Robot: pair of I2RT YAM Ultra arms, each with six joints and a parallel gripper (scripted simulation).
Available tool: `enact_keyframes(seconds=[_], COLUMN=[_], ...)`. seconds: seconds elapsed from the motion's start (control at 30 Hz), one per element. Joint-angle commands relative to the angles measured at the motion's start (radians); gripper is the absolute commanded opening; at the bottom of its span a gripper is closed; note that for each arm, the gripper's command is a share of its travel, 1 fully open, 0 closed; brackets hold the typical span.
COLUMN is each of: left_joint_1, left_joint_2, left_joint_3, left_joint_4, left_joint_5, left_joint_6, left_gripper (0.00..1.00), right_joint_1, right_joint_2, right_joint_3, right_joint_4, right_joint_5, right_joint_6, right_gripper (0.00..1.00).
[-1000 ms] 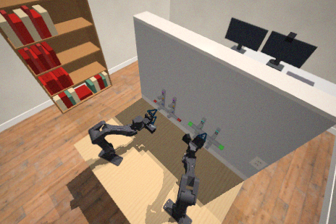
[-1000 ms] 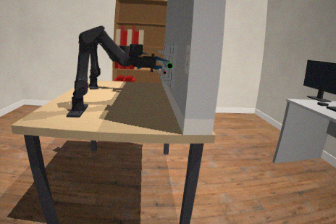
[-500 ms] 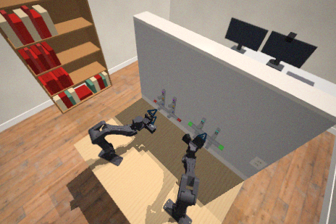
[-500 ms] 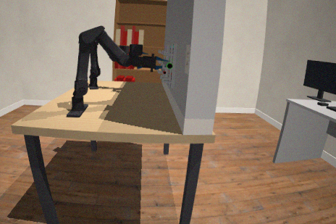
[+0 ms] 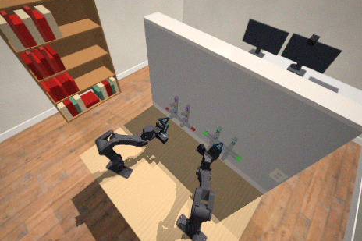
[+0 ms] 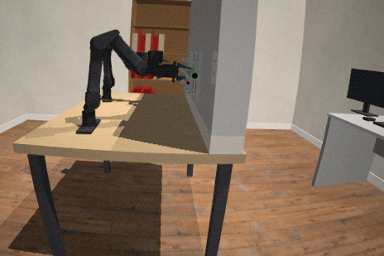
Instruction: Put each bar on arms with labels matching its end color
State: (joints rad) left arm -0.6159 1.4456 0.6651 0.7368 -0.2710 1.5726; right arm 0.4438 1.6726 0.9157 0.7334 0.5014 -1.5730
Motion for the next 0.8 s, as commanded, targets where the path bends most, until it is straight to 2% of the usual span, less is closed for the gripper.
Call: enact_keyframes(seconds=[0.0,0.3,0.37,0.77], left_joint_1=[-0.006,-0.006,-0.006,-0.006], left_joint_2=[-0.003,-0.003,-0.003,-0.003], left_joint_3=[0.015,0.015,0.015,0.015], left_joint_4=[0.025,0.025,0.025,0.025], left_joint_5=[-0.008,-0.008,-0.008,-0.008], left_joint_6=[-0.002,-0.002,-0.002,-0.002], left_gripper=[1.00,1.00,1.00,1.00], right_joint_1=[-0.005,-0.005,-0.005,-0.005], right_joint_2=[0.000,0.000,0.000,0.000], right_joint_3=[-0.004,-0.004,-0.004,-0.002], right_joint_4=[0.029,0.029,0.029,0.029], right_joint_5=[-0.001,-0.001,-0.001,-0.001], right_joint_6=[0.005,0.005,0.005,0.005], right_gripper=[0.46,0.66,0.66,0.92])
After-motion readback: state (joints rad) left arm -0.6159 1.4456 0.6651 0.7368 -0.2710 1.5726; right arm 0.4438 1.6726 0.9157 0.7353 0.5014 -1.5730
